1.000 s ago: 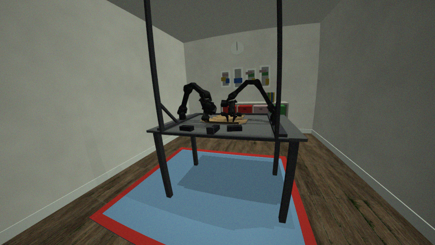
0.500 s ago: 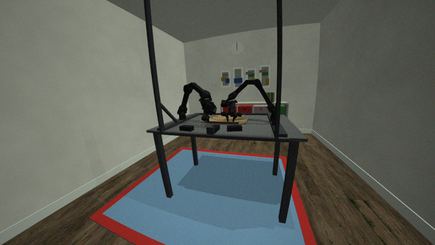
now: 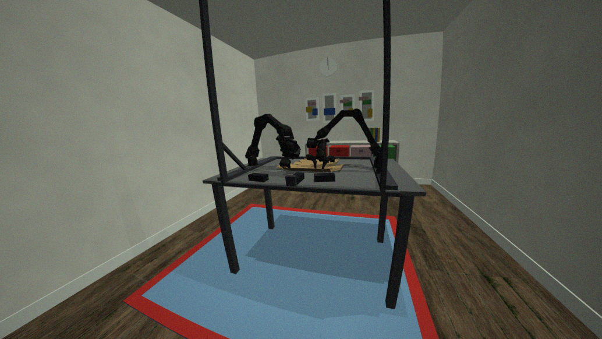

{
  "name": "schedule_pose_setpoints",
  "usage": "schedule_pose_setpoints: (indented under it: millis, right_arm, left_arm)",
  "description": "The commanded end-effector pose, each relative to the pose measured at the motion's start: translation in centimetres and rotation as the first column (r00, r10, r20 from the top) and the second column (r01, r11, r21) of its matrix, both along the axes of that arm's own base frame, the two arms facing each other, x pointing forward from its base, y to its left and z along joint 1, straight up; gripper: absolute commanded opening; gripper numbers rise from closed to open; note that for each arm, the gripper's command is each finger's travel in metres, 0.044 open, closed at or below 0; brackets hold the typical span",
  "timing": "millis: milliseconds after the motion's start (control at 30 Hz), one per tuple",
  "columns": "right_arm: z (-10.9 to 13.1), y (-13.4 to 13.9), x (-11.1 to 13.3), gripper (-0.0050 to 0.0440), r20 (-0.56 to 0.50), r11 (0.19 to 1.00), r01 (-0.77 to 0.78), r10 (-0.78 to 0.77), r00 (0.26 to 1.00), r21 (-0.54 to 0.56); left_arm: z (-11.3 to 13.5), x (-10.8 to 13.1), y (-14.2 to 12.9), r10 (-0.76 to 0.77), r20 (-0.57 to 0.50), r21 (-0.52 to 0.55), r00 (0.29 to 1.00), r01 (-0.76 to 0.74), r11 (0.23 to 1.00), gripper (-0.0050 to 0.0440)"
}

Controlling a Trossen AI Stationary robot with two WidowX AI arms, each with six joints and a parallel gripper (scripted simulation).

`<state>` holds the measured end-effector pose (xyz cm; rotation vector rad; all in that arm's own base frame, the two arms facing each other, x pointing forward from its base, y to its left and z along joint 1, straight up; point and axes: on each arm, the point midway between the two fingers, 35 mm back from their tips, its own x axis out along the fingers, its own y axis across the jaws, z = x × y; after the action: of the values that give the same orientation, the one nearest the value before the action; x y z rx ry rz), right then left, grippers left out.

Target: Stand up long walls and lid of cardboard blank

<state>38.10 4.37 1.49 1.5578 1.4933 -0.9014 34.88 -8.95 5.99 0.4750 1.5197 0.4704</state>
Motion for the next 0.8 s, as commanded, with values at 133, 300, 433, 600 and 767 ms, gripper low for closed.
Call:
schedule_pose_setpoints:
  millis: [133, 300, 433, 600, 767]
  right_arm:
    - [-2.1, -0.4, -1.0, 0.0196, -0.030, 1.000, -0.006, 0.005, 1.000, -0.029]
    - [-2.1, -0.5, -1.1, 0.0196, -0.030, 1.000, -0.005, 0.004, 1.000, -0.030]
    - [-2.2, -0.6, -1.1, 0.0196, -0.029, 1.000, -0.004, 0.003, 1.000, -0.031]
    - [-2.3, -0.7, -1.1, 0.0196, -0.028, 1.000, -0.004, 0.003, 1.000, -0.031]
    - [-2.4, -0.8, -1.1, 0.0196, -0.028, 1.000, -0.004, 0.003, 1.000, -0.031]
  left_arm:
    - [0.8, 0.0, 0.4, 0.001, 0.018, -0.029, 1.000, -0.001, 1.000, 0.0396]
    - [1.3, 0.0, 0.0, 0.003, 0.016, -0.117, 1.000, -0.001, 0.993, 0.0396]
    - [1.7, -0.1, -0.3, 0.001, 0.018, -0.171, 1.000, 0.002, 0.985, 0.0396]
    - [1.4, -0.1, -0.4, 0.000, 0.018, -0.188, 1.000, 0.003, 0.982, 0.0396]
    - [0.6, -0.1, -0.5, 0.000, 0.018, -0.194, 1.000, 0.004, 0.981, 0.0396]
